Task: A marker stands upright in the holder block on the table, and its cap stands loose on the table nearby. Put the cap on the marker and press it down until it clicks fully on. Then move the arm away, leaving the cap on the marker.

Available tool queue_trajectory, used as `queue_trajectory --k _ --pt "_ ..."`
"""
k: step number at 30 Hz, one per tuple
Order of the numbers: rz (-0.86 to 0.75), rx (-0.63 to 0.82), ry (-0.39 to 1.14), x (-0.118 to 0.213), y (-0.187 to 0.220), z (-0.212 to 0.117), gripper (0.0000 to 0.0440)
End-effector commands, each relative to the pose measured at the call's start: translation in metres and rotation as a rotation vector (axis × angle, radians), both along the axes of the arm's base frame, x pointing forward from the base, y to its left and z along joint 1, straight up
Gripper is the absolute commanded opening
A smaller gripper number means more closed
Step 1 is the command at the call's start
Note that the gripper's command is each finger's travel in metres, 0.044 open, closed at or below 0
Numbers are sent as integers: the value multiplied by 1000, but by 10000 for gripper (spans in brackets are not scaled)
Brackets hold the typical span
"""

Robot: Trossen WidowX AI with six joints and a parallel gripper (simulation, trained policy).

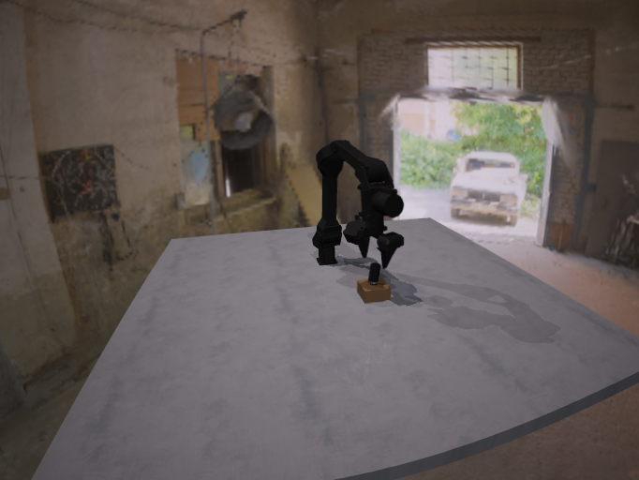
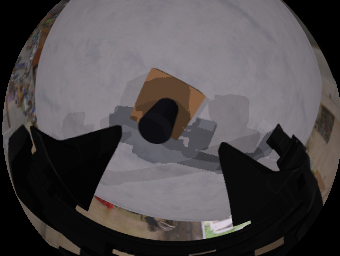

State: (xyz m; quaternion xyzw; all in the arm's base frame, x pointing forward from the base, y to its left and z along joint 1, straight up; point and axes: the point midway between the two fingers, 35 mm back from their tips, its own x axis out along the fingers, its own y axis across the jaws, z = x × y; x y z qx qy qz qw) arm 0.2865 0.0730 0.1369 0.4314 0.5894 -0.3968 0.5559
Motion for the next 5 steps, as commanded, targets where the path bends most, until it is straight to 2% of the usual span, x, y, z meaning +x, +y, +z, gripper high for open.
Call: queue_trajectory --k 1,5 --pt "11 13 -20 -1 0 10 433" --pt "23 15 -31 -3 -1 16 391"
